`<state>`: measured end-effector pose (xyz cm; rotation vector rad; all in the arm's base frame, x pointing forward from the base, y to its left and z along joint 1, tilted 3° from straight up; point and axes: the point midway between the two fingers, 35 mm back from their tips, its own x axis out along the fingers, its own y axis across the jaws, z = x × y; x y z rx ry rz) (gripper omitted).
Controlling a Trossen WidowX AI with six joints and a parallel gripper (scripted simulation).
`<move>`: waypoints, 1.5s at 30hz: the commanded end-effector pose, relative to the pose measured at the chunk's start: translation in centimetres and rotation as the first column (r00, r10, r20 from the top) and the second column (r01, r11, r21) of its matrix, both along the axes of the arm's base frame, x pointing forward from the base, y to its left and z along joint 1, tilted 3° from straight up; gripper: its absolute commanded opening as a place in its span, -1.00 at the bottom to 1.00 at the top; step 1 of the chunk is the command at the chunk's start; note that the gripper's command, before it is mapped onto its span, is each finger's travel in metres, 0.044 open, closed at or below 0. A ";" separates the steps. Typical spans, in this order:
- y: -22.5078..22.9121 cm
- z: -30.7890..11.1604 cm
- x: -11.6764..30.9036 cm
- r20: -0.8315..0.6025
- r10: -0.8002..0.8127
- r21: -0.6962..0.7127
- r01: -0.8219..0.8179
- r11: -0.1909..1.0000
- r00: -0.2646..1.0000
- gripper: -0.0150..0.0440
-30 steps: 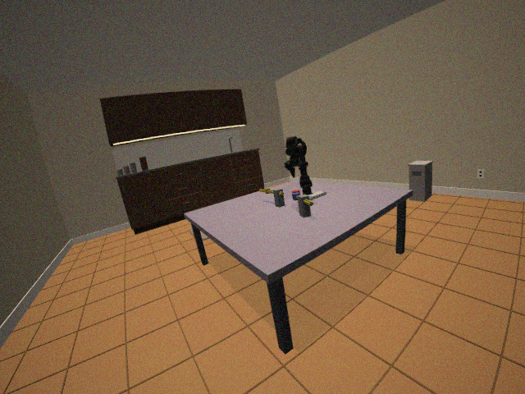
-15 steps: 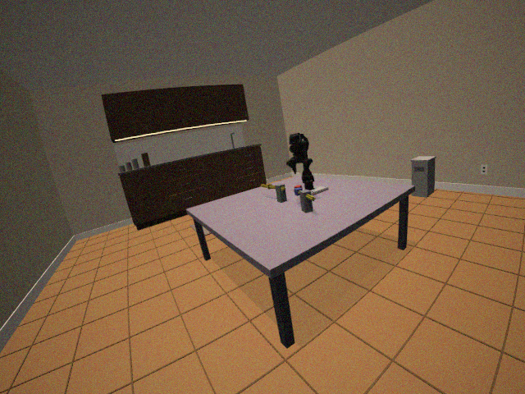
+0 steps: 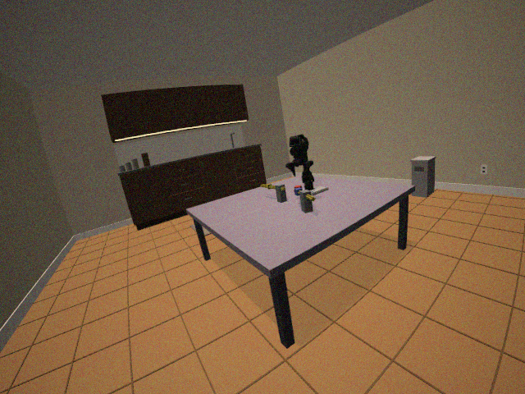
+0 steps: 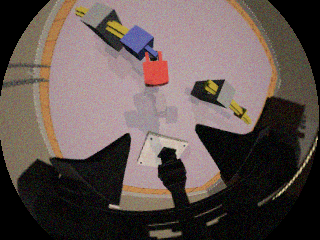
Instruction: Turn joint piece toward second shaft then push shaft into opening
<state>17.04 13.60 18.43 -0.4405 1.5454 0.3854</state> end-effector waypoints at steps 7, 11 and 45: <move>-0.1 -3.4 0.2 -0.011 0.008 -0.013 -0.008 1.000 1.000 1.00; -0.1 -4.9 0.2 -0.011 0.008 -0.013 -0.008 1.000 1.000 1.00; 3.1 -8.3 5.9 -0.006 0.008 -0.010 -0.008 1.000 1.000 1.00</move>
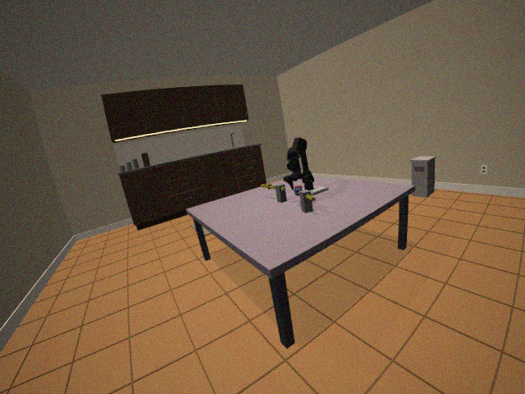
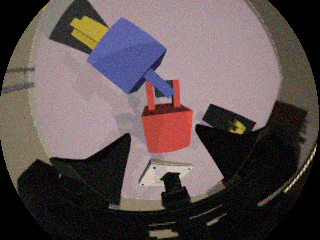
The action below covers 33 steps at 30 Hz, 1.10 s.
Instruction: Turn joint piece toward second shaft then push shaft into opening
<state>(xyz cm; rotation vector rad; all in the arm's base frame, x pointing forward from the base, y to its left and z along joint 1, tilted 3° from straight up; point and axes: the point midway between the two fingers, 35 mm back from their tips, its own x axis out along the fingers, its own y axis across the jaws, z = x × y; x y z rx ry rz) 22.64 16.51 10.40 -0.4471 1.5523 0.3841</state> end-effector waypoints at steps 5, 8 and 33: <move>0.1 -1.1 0.4 0.000 0.005 -0.004 -0.005 1.000 1.000 1.00; 0.1 -1.6 0.4 0.000 0.005 -0.004 -0.005 1.000 1.000 1.00; 0.1 -2.9 0.4 0.000 0.005 -0.004 -0.005 1.000 1.000 0.12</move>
